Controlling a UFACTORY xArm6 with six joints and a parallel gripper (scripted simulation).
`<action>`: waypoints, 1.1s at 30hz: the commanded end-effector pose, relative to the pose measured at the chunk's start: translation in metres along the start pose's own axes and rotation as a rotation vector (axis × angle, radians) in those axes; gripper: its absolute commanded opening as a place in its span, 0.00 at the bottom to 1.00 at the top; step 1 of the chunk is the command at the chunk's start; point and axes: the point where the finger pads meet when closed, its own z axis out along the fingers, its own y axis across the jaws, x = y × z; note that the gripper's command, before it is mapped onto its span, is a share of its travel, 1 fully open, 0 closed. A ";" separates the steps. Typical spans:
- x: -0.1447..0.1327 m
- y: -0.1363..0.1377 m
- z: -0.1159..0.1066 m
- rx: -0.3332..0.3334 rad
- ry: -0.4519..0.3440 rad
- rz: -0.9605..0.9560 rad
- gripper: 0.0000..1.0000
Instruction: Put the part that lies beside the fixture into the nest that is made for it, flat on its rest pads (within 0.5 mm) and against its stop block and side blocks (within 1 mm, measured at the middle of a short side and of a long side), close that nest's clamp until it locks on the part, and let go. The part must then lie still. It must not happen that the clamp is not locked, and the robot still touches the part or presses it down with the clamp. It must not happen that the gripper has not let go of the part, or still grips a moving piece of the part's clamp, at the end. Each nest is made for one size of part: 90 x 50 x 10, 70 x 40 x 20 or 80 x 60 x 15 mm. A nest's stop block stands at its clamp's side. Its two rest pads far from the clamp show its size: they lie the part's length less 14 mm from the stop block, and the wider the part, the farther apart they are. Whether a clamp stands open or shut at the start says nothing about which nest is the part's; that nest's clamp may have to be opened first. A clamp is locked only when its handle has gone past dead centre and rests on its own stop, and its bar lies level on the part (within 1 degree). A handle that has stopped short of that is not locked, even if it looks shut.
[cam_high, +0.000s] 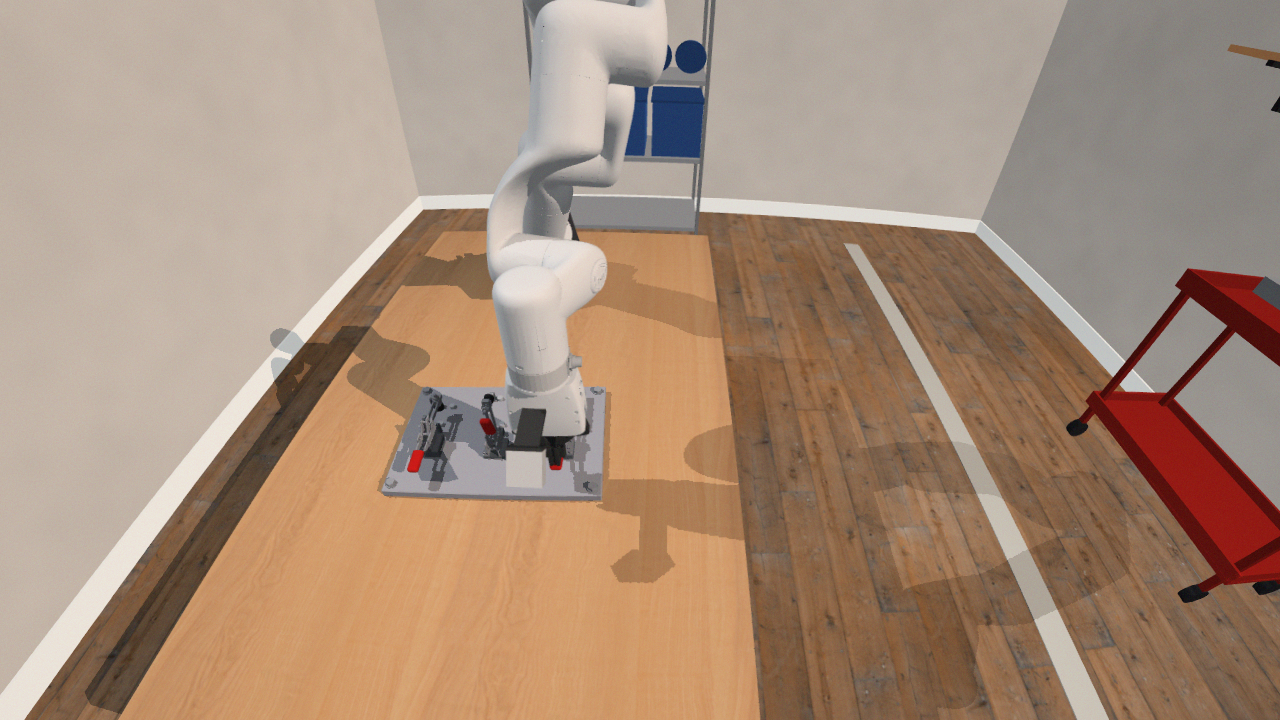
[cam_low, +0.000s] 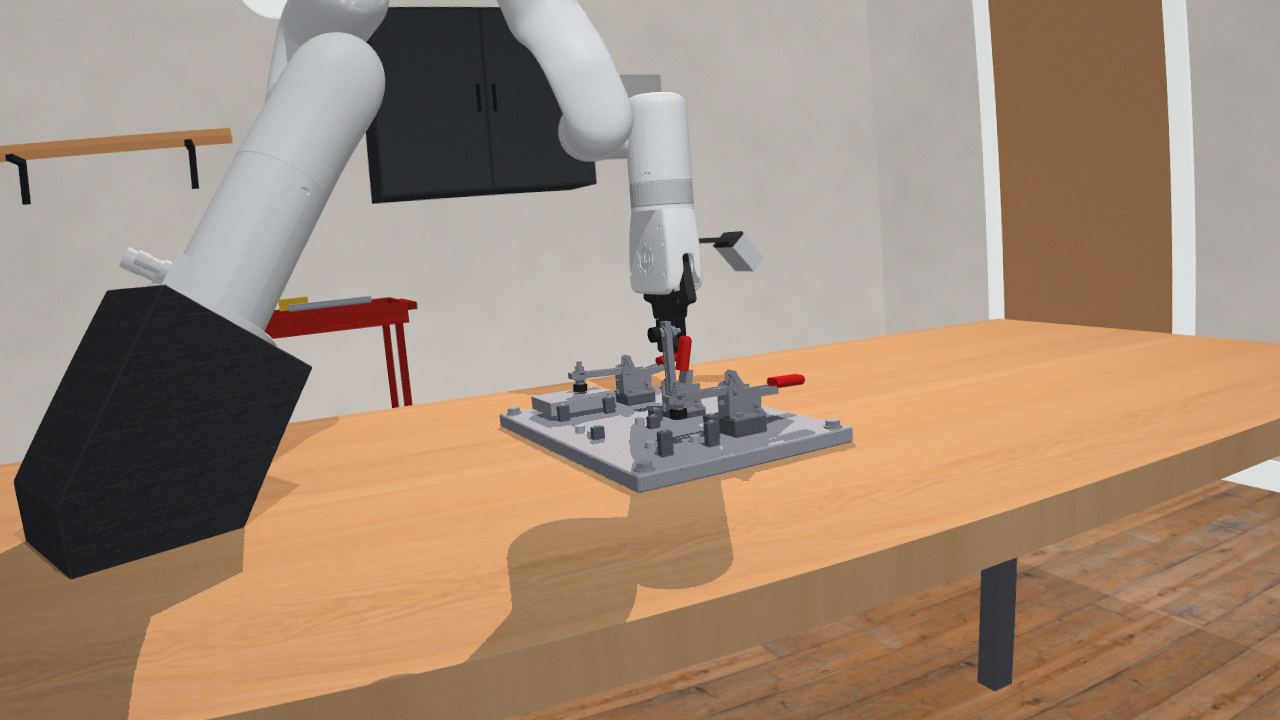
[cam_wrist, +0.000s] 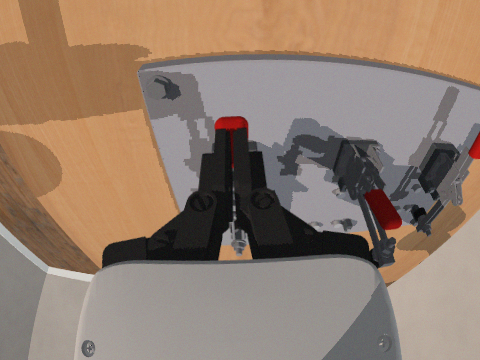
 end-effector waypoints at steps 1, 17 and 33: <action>0.001 0.000 -0.001 0.000 0.003 0.000 0.00; 0.001 0.000 0.001 0.000 0.003 0.000 0.00; 0.001 0.000 0.003 0.000 0.003 0.000 0.00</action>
